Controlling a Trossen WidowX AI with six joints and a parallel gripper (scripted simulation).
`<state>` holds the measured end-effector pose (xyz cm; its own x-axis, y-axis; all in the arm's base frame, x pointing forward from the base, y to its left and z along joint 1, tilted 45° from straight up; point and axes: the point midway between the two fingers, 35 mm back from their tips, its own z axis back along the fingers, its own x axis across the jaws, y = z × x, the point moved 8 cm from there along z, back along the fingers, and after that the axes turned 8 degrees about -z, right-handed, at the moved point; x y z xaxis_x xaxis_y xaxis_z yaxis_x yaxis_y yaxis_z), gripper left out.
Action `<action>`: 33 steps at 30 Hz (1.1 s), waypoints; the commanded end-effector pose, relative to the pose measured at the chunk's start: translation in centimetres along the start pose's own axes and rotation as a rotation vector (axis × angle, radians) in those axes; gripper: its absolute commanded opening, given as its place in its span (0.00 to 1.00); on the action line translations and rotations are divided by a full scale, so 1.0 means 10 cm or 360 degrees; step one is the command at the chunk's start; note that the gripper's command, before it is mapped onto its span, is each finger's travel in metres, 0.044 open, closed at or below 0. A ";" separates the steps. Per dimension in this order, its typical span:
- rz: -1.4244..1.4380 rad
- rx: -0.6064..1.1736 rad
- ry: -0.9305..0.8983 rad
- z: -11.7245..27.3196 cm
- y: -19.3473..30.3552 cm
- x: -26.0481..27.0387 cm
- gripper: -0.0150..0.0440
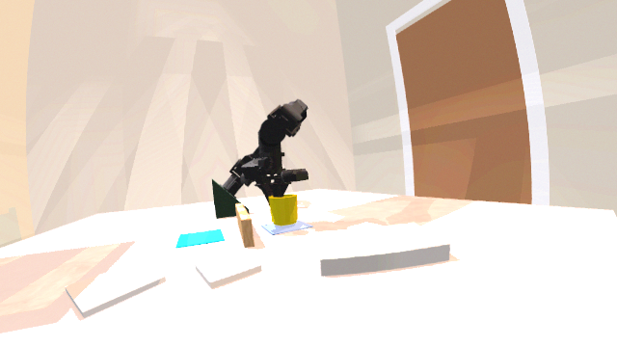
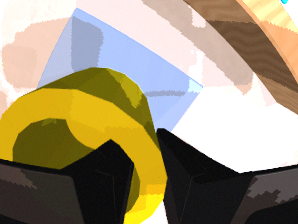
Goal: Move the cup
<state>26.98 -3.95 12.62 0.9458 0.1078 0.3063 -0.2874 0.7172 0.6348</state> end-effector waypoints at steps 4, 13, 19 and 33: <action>0.0008 -0.0013 -0.0002 0.21 -0.02 0.02 0.25; 0.0003 -0.0012 -0.0001 0.49 -0.03 0.03 0.25; 0.0001 -0.0008 -0.0002 0.66 -0.04 0.03 0.25; -0.0009 -0.0005 -0.0009 0.72 -0.04 0.03 0.25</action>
<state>26.27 -9.12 17.60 0.9463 0.1017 0.3068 -0.2830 0.7193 0.6344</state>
